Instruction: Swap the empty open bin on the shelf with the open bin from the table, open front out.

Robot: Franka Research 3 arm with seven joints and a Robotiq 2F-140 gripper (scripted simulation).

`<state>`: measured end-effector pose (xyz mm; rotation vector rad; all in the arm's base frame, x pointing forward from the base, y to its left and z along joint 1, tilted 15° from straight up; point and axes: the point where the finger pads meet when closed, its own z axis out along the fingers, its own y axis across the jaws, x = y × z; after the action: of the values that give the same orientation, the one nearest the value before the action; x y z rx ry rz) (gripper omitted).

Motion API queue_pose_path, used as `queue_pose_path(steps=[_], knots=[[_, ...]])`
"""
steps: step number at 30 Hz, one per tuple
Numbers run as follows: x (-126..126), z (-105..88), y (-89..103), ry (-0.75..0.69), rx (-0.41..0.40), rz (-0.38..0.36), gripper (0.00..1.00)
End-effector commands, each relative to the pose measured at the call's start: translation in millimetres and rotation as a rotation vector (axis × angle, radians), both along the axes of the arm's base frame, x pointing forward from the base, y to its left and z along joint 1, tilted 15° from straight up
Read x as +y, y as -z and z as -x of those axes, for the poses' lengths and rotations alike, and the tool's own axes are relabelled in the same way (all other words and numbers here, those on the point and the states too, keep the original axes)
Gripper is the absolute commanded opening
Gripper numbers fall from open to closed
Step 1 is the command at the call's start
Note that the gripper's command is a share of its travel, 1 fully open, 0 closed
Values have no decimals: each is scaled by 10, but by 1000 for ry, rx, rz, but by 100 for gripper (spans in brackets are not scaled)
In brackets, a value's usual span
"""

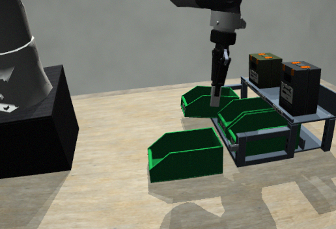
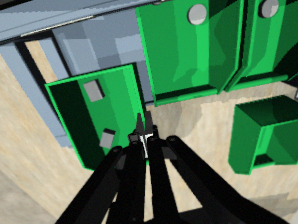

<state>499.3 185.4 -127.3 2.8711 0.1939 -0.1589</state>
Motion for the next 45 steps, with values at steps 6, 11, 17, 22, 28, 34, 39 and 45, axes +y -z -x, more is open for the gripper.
queue_pose_path(steps=[6, 11, 17, 22, 28, 34, 39, 45], knots=[[5, -45, -11, -8, -8, -4, 0], [0, -55, -11, -9, -10, -4, 0], [-2, -59, -11, -9, -11, -4, 0], [-2, -59, -11, -9, -11, -4, 0], [-2, -59, -11, -9, -11, -4, 0], [-2, -62, -10, -9, -12, -4, 0], [-1, -72, -10, -10, -14, -4, 0], [1, -86, -8, -10, -16, -5, 0]])
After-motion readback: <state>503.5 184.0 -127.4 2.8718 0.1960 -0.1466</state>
